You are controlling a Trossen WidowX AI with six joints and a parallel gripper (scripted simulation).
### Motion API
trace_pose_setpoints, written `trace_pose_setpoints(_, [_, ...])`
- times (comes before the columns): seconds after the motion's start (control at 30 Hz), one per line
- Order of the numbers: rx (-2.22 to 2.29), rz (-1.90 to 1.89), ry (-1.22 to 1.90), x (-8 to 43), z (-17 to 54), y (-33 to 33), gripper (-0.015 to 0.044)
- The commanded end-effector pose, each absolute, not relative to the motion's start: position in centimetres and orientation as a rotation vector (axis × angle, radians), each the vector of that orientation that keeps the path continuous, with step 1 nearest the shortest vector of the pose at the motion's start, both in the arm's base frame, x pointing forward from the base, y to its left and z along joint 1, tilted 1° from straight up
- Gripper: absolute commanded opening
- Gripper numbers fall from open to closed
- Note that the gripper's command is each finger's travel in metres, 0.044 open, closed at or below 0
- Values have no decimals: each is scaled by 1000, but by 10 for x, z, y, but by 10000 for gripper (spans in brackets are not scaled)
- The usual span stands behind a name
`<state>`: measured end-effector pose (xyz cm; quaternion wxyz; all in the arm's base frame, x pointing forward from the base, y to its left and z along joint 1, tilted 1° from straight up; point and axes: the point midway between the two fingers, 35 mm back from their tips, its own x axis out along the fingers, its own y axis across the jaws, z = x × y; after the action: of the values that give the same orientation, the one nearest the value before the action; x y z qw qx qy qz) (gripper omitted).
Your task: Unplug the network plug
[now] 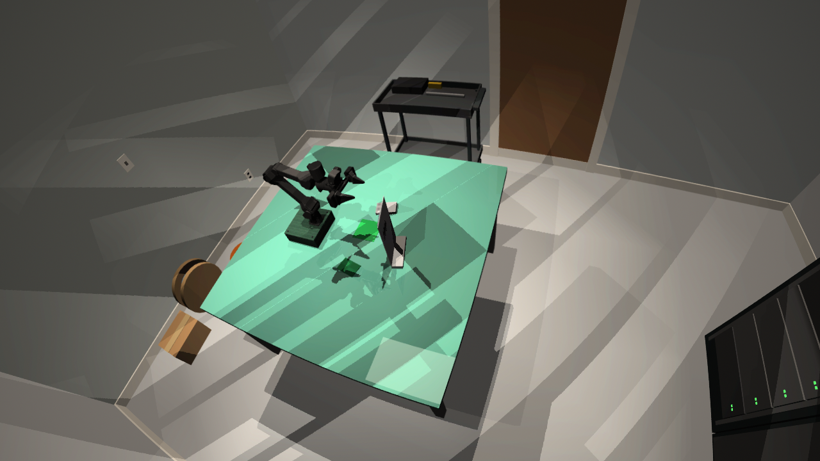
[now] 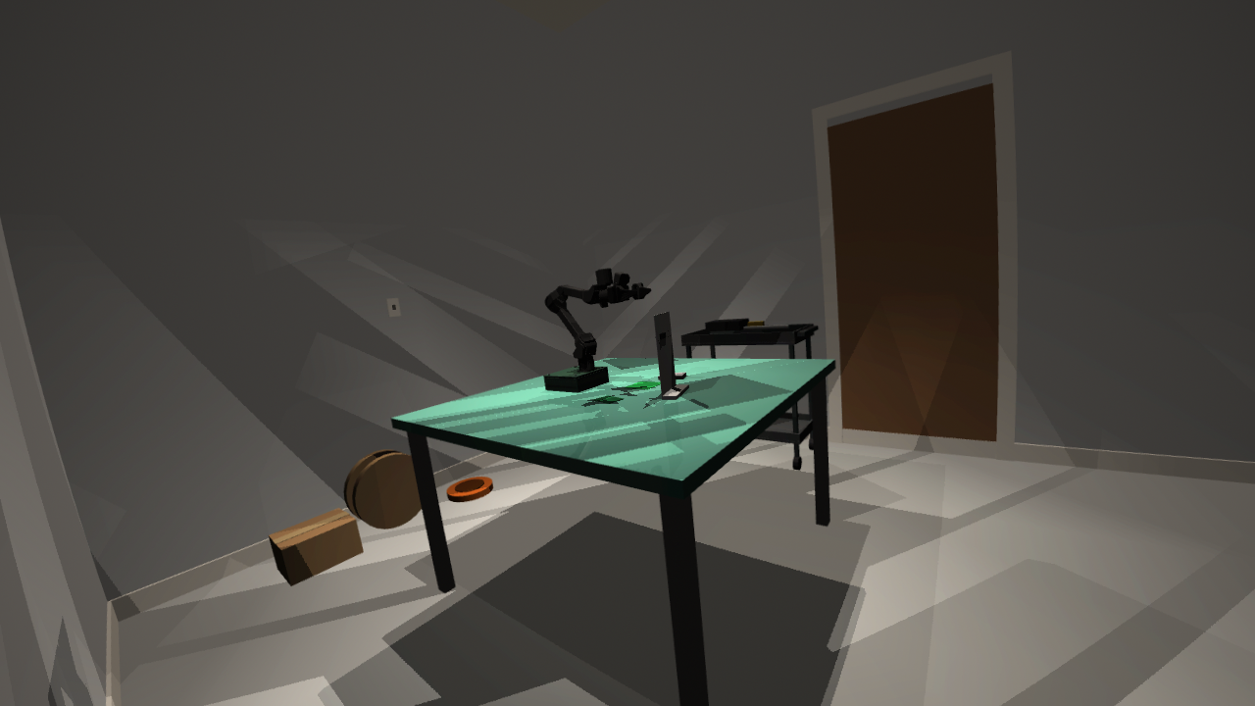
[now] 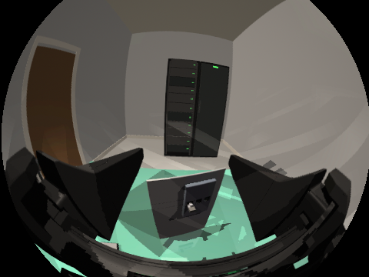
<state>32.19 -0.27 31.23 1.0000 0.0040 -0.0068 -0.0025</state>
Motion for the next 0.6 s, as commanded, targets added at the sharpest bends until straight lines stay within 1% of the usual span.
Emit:
trace_pose_setpoints(0.0, [13,-3,-13,322,312,-3,374])
trace_pose_setpoints(0.27, [246,84,9,341,286,-14,164])
trace_pose_setpoints(0.3, [278,96,14,342,282,-16,156])
trace_pose_setpoints(0.57, [533,187,61,350,253,-33,156])
